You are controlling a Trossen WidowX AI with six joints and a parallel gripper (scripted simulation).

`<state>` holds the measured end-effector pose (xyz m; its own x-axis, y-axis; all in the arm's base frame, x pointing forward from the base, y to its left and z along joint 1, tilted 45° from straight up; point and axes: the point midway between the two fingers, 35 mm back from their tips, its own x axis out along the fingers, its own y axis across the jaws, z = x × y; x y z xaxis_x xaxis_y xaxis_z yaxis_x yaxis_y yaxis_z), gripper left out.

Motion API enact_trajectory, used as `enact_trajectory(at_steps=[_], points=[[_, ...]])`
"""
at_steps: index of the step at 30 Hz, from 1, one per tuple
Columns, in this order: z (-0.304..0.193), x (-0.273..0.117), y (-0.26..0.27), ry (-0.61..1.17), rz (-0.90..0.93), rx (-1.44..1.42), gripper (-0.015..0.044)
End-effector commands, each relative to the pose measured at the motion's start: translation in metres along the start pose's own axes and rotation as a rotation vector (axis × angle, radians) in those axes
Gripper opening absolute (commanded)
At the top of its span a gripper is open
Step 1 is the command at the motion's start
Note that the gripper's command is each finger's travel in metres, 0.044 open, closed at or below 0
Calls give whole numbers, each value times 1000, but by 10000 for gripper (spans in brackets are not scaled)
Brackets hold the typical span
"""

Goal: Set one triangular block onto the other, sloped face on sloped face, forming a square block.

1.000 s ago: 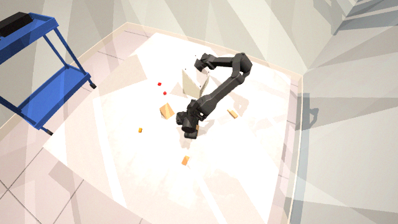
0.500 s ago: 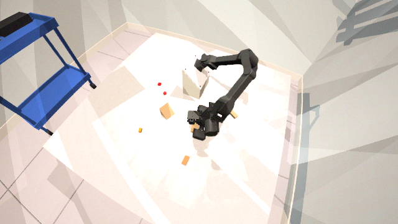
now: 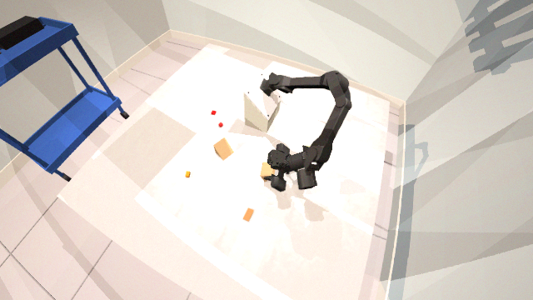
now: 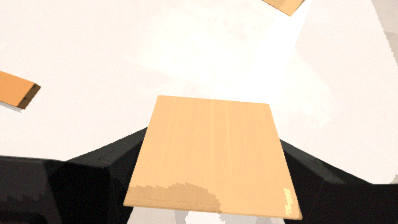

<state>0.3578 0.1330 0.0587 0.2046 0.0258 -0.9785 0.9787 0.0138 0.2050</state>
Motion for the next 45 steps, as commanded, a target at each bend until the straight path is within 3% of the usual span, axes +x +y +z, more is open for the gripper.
enact_trajectory(at_steps=[1, 3, 4, 20, 31, 38, 45], points=[[-6, -2, 0, -117, 1, 3, 0], [-9, -4, 0, -165, 1, 2, 0], [-5, -2, 0, -77, -1, 1, 26], [-5, -2, 0, -77, -1, 1, 440], [-3, -4, 0, -77, -1, 1, 440], [62, -73, 0, -85, 1, 5, 440], [64, -65, 1, -47, -35, -10, 440]])
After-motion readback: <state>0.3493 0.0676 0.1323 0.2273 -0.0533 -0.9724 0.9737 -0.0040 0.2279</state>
